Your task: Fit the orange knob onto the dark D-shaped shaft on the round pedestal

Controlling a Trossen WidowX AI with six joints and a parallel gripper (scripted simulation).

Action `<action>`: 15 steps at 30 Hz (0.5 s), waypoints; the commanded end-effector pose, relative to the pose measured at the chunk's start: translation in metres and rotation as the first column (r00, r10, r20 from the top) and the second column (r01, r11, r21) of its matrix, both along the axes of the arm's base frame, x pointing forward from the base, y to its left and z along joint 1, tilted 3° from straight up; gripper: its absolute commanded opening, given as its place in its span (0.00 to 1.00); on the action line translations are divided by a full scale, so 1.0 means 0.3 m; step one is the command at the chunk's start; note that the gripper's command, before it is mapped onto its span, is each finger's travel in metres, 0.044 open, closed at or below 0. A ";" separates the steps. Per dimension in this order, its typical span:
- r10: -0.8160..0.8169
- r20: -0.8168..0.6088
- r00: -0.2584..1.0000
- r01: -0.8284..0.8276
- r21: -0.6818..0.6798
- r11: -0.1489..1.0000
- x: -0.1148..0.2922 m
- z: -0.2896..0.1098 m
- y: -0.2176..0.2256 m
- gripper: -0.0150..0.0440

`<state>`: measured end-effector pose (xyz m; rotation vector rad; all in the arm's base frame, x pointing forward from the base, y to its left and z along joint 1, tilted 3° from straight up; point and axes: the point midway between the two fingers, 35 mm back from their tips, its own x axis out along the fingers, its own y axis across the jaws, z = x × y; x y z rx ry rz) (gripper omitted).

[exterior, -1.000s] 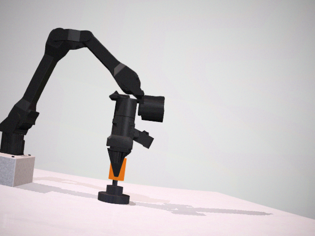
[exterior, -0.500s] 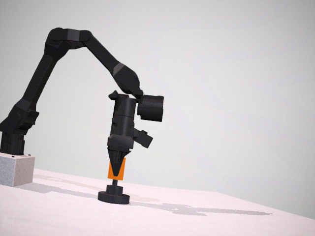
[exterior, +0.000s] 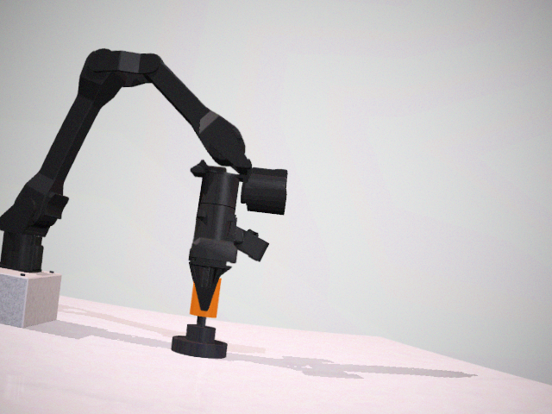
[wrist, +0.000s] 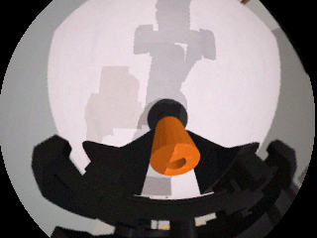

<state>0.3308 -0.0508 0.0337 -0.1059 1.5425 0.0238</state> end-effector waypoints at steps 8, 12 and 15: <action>-0.058 0.005 0.998 0.058 -0.002 0.998 0.001 -0.003 -0.002 0.25; -0.046 0.004 0.999 0.046 -0.002 0.999 0.001 -0.004 -0.003 0.25; -0.035 0.003 0.999 0.035 -0.003 0.999 0.001 -0.006 -0.003 0.25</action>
